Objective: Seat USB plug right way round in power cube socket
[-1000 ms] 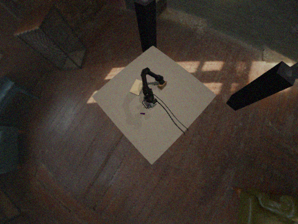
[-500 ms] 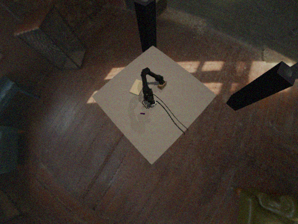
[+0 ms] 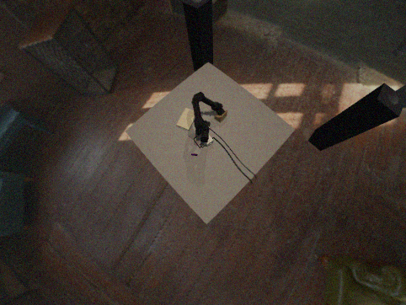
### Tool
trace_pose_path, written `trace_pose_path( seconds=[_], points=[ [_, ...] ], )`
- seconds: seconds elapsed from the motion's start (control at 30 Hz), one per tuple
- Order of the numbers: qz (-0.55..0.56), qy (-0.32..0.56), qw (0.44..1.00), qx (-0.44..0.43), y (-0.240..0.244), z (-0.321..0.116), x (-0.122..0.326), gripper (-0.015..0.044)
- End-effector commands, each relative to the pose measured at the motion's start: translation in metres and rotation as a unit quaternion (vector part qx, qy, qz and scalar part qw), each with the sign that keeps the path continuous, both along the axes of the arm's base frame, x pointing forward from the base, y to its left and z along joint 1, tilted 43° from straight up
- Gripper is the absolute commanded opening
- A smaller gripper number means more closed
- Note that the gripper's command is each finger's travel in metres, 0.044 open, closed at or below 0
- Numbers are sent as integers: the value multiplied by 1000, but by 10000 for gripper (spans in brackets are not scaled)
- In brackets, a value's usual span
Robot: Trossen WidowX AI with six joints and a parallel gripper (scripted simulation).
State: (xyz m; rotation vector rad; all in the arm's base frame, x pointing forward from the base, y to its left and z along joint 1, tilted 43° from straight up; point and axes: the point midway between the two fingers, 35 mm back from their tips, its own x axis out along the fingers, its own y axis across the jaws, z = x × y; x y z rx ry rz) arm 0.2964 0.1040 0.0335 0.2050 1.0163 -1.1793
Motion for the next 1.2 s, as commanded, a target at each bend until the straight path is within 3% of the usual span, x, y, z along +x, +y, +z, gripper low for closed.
trace_pose_path(
  seconds=[0.0, 0.83, 1.17],
  points=[
    [-35, -30, 999, 0, 0, 0, -1, 0],
    [-271, -241, 932, 5, 0, 0, -1, 0],
    [-277, -247, 928, 6, 0, 0, -1, 0]
  ],
)
